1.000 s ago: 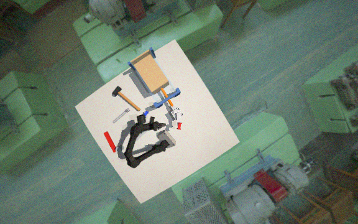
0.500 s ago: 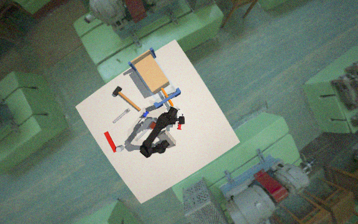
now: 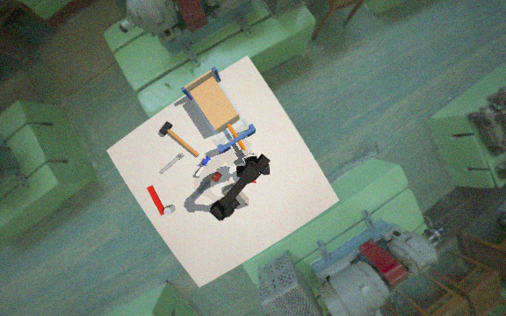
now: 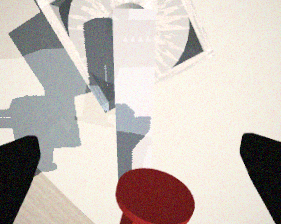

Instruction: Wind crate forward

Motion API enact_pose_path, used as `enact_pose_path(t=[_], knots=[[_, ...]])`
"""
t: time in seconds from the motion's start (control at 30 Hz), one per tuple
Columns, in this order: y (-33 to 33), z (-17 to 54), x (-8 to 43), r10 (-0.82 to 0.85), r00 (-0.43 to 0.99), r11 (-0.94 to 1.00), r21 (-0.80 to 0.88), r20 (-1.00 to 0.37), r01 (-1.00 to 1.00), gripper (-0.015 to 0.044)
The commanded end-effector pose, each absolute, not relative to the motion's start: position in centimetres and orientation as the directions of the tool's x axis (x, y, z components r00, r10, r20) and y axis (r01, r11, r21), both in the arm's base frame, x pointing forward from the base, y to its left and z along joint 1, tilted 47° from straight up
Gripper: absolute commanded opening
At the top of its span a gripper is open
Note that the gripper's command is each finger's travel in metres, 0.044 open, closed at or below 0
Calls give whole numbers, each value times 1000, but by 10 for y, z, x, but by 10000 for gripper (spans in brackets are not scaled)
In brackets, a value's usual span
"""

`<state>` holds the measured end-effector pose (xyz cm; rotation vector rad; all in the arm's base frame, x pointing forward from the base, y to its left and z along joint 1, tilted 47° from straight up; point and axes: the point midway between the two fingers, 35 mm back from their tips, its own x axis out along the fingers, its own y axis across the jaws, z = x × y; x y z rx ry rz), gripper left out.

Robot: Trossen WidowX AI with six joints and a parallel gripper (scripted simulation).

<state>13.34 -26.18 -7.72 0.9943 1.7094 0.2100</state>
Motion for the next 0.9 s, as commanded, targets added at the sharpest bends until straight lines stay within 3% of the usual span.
enact_pose_path(t=[0.0,0.87], knots=[[-244,-93,133,709,-51,625,594,-703,507,440],[-213,-123,130,710,-51,625,595,-703,505,440]])
